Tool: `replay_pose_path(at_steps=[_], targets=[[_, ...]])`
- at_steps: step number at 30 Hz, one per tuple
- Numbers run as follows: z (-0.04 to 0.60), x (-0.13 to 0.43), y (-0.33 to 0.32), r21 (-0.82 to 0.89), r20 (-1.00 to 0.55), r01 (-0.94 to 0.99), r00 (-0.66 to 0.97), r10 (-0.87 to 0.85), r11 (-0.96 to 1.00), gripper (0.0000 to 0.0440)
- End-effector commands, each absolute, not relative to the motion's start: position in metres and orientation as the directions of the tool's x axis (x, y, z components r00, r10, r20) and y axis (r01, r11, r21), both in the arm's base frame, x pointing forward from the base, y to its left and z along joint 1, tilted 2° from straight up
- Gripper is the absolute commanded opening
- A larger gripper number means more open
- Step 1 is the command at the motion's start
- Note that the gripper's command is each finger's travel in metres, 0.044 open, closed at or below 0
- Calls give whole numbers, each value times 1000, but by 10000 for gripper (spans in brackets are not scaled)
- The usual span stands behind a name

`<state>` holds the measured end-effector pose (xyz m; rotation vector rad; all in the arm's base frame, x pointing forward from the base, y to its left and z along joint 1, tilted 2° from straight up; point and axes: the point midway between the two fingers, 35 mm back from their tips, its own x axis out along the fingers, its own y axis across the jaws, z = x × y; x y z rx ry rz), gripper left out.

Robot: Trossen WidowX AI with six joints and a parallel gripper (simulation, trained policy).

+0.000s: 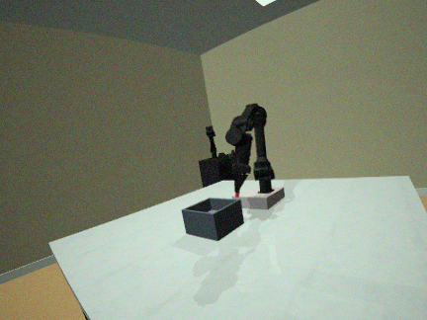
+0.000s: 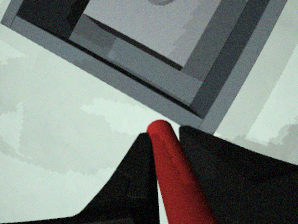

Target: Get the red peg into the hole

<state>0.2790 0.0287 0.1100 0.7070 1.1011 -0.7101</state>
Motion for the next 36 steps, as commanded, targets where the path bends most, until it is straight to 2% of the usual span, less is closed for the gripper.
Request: replay_pose_path(at_steps=[1, 18, 32, 34, 36], targets=[[113, 290, 13, 152, -939, 809, 297, -172, 568, 0], [98, 319, -40, 161, -939, 857, 286, -191, 490, 2], [67, 329, -58, 131, -961, 874, 229, -158, 468, 5], [61, 329, -60, 120, -964, 874, 216, -156, 471, 17], [56, 329, -61, 109, -966, 872, 205, -155, 477, 53]])
